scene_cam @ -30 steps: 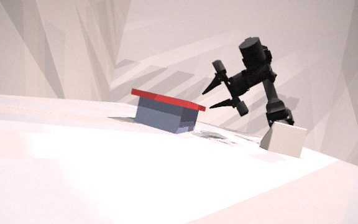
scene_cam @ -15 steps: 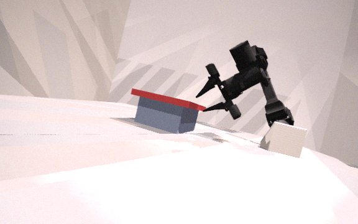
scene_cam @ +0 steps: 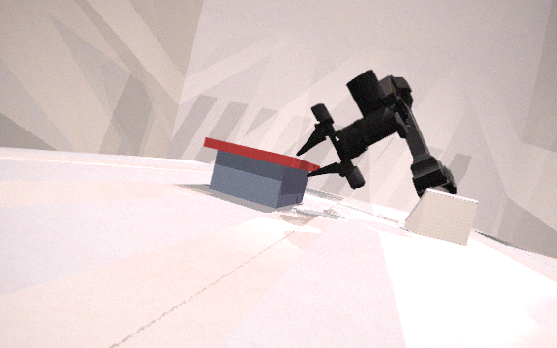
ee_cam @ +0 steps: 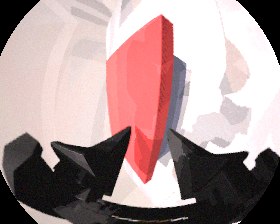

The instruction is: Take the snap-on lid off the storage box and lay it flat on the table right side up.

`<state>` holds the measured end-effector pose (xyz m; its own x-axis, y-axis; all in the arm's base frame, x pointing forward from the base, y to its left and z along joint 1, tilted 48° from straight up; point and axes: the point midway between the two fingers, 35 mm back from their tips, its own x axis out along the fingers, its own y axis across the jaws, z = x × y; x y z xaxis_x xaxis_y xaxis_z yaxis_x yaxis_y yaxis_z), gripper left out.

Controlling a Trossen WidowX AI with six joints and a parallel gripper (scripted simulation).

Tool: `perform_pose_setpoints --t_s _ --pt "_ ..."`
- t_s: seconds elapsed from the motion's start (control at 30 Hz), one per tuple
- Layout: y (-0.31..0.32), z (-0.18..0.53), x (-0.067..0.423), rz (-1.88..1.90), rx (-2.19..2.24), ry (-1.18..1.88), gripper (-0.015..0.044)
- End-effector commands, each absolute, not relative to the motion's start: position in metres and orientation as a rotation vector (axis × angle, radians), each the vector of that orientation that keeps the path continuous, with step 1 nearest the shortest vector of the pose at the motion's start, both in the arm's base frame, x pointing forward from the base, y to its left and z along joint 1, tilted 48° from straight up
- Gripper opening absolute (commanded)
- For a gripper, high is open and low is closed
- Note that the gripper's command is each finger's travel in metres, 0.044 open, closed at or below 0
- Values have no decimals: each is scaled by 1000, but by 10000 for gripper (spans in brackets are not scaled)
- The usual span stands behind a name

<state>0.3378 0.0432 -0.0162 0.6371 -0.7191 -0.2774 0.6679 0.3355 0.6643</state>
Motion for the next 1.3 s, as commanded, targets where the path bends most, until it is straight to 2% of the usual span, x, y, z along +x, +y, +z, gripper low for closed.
perform_pose_setpoints --t_s 0.0,0.37,0.5,1.27 --pt "41 -17 339 -901 825 -66 183" --pt "41 -17 339 -901 825 -66 109" --pt "41 -17 339 -901 825 -66 4" --pt "44 -14 338 -902 826 -68 0"
